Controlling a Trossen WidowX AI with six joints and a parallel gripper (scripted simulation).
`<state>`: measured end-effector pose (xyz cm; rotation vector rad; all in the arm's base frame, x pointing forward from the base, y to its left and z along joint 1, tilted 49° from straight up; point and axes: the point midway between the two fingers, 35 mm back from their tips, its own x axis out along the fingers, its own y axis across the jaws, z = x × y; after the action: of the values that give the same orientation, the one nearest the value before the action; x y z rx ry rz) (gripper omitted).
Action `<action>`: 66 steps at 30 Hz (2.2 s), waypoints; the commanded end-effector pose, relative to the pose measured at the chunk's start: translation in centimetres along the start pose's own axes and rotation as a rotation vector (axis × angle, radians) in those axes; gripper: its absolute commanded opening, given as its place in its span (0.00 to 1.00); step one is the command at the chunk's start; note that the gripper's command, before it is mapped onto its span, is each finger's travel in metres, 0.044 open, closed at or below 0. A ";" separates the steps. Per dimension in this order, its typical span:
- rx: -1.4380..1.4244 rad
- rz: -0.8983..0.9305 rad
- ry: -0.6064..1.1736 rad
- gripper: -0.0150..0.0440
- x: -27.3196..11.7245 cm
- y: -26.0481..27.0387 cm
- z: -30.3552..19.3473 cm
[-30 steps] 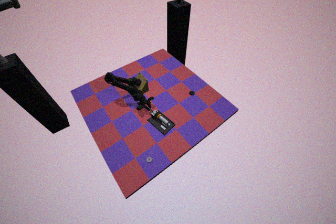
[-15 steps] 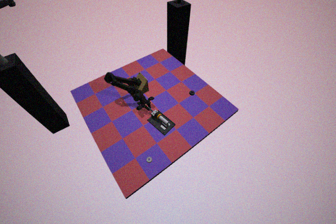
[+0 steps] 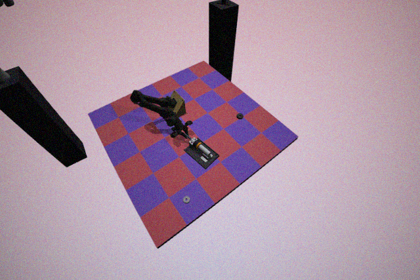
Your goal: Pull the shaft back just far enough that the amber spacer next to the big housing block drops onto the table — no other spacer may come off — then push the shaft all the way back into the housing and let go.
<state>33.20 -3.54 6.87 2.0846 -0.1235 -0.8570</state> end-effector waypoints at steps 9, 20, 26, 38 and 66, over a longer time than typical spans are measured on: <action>-0.006 -0.001 -0.004 0.25 -0.2 -0.1 0.3; -0.006 -0.001 -0.004 0.25 -0.2 -0.1 0.4; -0.006 -0.001 -0.004 0.25 -0.3 -0.1 0.4; -0.006 -0.001 -0.004 0.25 -0.4 -0.1 0.5; -0.006 -0.001 -0.004 0.25 -0.6 -0.1 0.7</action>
<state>32.56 -3.69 6.95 2.0848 -0.1244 -0.8570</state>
